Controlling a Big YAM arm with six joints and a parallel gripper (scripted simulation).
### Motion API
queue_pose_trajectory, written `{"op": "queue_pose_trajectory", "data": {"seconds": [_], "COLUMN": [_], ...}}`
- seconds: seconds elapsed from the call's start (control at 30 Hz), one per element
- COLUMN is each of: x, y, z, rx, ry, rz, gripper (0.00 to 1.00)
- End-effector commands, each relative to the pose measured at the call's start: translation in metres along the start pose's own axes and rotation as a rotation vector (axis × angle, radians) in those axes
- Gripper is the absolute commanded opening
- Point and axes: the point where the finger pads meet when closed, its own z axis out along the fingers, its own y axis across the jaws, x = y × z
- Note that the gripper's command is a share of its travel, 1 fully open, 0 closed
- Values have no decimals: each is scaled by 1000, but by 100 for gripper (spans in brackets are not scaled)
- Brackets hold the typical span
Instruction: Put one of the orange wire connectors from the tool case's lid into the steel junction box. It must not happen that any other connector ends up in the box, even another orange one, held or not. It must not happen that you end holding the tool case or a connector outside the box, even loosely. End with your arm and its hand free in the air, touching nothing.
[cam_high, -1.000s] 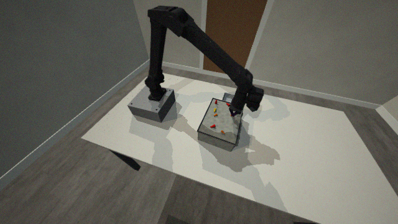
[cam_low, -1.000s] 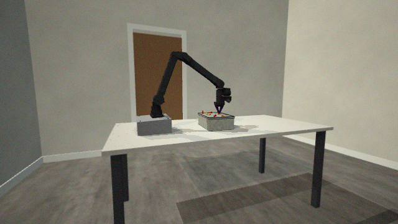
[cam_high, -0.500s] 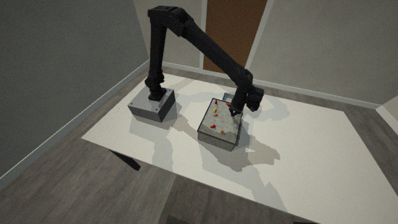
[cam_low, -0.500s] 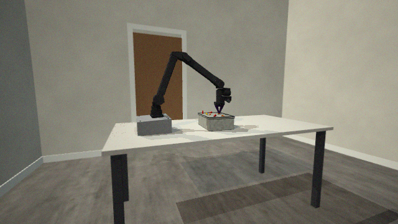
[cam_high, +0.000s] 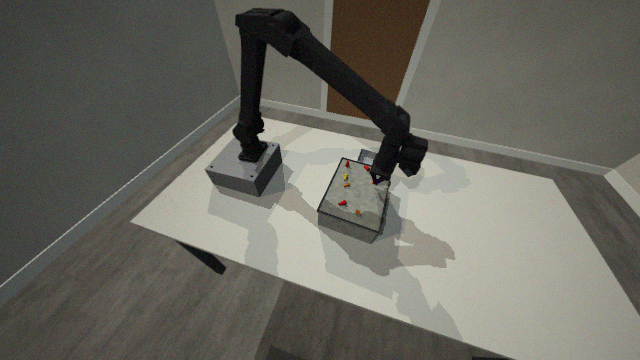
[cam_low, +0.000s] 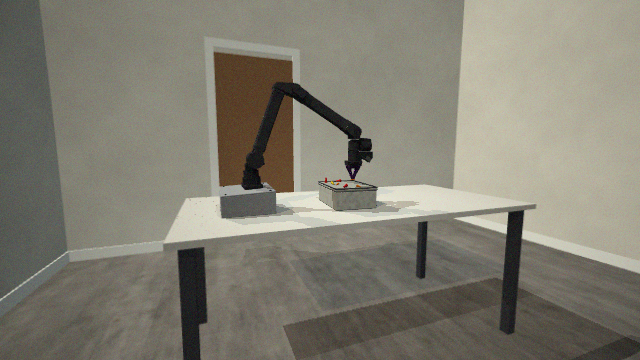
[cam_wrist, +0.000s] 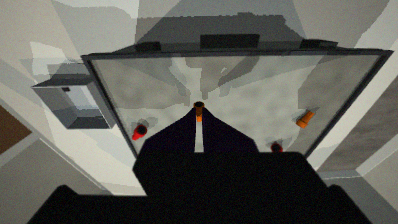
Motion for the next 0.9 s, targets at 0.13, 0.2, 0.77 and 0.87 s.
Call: {"op": "queue_pose_trajectory", "data": {"seconds": [0.13,0.2,0.77,0.87], "x": [-21,-20,-13,-10], "y": [0,1,5,6], "z": [-55,-59,-78,-74], "rx": [-4,-4,-3,-2], "ry": [-78,-79,-64,-53], "rz": [5,5,1,0], "gripper": [6,6,6,6]}}
